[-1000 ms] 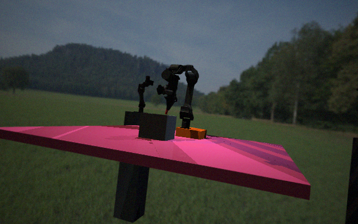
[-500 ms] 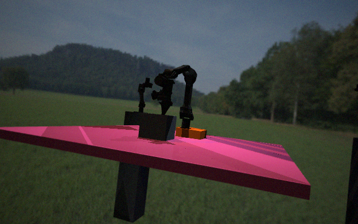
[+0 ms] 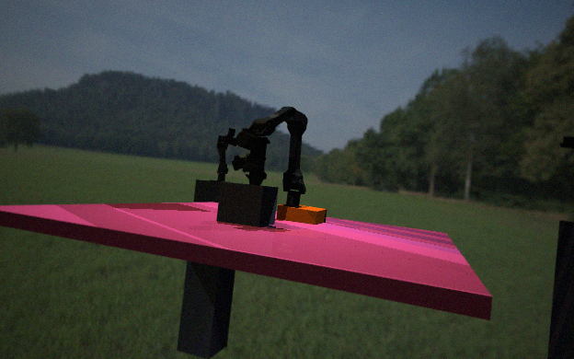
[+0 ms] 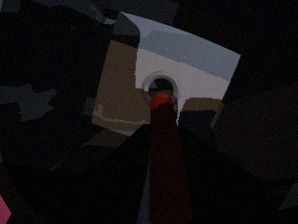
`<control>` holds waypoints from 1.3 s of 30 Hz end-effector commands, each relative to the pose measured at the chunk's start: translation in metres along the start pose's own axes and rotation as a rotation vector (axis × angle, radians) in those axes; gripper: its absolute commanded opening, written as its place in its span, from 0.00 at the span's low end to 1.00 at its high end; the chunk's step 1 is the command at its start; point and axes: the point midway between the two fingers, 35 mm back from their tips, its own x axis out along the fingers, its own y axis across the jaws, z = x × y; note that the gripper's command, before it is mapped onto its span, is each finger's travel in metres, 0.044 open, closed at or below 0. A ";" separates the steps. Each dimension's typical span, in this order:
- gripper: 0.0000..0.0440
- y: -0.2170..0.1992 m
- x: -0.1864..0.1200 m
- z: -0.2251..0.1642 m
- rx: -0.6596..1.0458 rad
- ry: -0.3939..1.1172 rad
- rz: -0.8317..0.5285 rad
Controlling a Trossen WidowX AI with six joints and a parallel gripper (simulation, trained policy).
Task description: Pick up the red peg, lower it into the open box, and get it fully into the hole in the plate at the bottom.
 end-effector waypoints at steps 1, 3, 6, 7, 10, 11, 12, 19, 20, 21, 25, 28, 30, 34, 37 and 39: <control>0.00 0.001 0.011 0.000 -0.020 0.013 -0.003; 0.00 0.002 0.016 0.001 -0.028 0.014 -0.006; 0.00 0.002 0.023 0.002 -0.039 0.012 -0.014; 0.01 0.001 0.024 0.002 -0.042 0.011 -0.019; 0.08 -0.001 0.029 0.003 -0.051 0.012 -0.041; 0.10 -0.001 0.030 0.004 -0.055 0.011 -0.043; 0.13 0.000 0.031 0.004 -0.060 0.010 -0.045; 0.26 0.002 0.030 0.003 -0.066 0.038 -0.058; 0.26 0.003 0.029 0.004 -0.065 0.045 -0.055; 0.28 0.004 0.027 0.005 -0.062 0.050 -0.052; 0.36 0.007 0.019 0.008 -0.045 0.080 -0.036; 0.39 0.010 0.011 0.010 -0.031 0.106 -0.017; 0.41 0.013 0.005 0.011 -0.022 0.123 -0.002; 0.44 0.019 -0.007 0.014 -0.008 0.154 0.033; 0.46 0.023 -0.016 0.016 -0.001 0.175 0.062; 0.48 0.026 -0.021 0.017 0.003 0.188 0.081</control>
